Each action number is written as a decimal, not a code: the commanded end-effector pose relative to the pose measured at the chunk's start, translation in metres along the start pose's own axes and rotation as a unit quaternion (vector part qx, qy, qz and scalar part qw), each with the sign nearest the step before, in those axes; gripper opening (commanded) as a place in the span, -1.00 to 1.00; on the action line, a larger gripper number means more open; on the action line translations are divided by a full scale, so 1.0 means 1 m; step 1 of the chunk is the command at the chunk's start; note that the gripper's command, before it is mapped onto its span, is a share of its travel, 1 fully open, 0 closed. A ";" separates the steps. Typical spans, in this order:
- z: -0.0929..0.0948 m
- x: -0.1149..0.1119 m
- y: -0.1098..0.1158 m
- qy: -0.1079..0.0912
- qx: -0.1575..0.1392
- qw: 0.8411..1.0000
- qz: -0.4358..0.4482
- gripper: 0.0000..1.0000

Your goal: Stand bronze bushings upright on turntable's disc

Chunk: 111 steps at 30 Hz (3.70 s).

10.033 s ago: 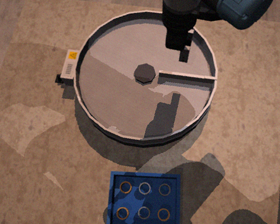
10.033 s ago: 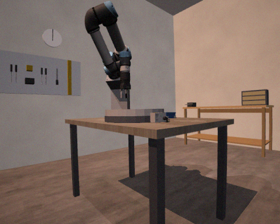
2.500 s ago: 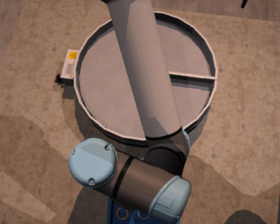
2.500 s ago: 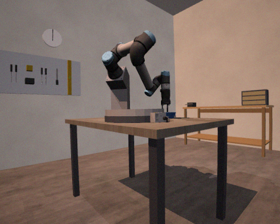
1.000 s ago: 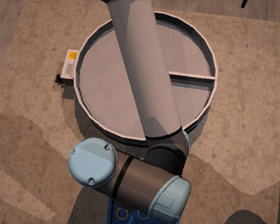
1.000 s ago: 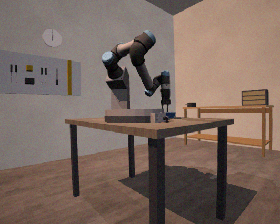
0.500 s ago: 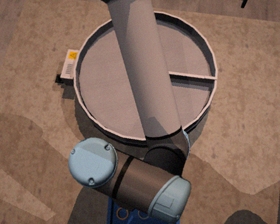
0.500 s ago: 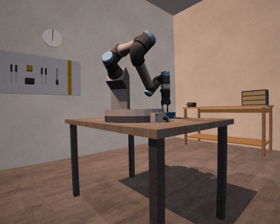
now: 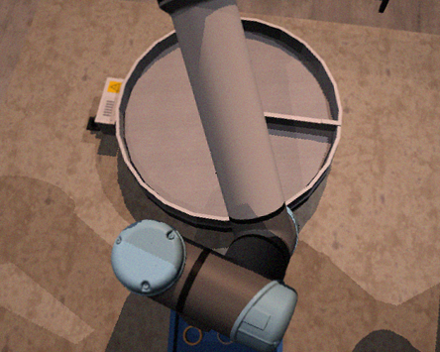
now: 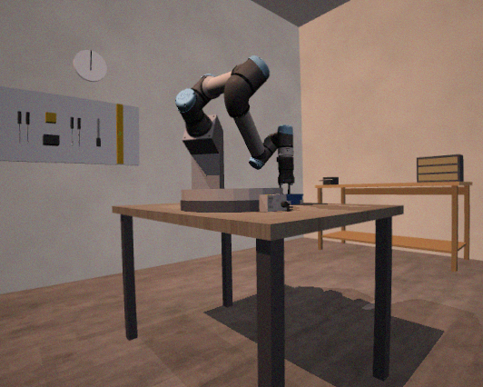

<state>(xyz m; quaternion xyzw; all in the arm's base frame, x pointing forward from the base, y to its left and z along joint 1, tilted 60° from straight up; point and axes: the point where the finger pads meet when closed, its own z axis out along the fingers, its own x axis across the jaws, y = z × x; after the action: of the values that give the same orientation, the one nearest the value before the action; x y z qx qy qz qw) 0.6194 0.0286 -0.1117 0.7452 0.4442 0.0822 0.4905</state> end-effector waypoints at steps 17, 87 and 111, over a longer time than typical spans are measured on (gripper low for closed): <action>0.005 0.001 0.002 0.002 -0.002 1.000 0.001 0.52; 0.029 0.001 0.001 0.002 -0.002 1.000 0.001 0.52; 0.029 0.001 0.001 0.002 -0.002 1.000 0.001 -1.00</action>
<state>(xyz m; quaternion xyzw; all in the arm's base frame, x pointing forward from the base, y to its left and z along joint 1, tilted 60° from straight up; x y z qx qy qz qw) 0.6357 0.0097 -0.1264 0.7448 0.4448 0.0828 0.4904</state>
